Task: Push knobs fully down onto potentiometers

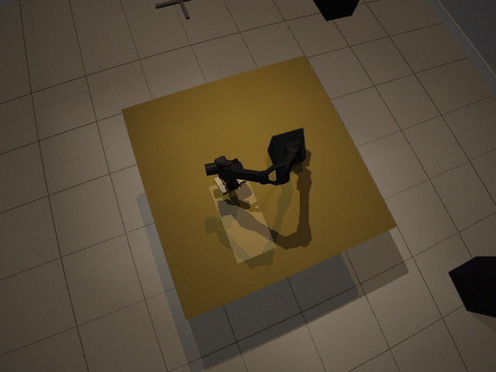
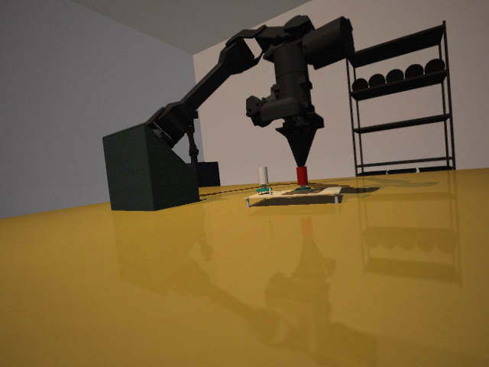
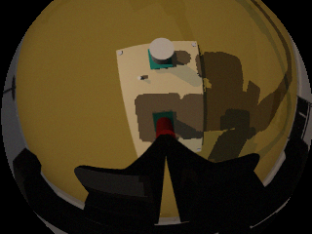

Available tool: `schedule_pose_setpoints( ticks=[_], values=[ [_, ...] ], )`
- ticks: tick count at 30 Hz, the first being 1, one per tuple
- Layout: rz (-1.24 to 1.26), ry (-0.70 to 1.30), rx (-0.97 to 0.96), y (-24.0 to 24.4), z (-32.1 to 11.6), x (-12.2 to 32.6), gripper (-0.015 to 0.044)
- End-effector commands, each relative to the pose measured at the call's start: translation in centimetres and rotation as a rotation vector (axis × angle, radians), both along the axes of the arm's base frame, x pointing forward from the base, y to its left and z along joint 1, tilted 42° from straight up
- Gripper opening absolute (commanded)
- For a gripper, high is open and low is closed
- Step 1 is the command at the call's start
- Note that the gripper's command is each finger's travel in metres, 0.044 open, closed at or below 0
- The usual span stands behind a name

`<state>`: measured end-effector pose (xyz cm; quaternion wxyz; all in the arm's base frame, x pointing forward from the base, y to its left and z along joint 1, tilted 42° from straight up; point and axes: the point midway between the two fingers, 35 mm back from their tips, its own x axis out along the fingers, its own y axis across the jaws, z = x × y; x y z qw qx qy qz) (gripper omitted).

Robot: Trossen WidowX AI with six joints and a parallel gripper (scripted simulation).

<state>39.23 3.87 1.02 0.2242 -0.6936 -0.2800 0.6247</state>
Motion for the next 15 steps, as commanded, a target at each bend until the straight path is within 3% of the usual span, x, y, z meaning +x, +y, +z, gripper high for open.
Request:
schedule_pose_setpoints(
  ticks=[1,12,15],
  values=[
    [0.019,-0.006,-0.003,0.2,0.1,0.1,0.0000],
    [0.019,-0.006,-0.003,-0.9,1.4,0.0,0.0000],
    [0.019,-0.003,0.000,-0.6,1.0,-0.1,0.0079]
  ],
)
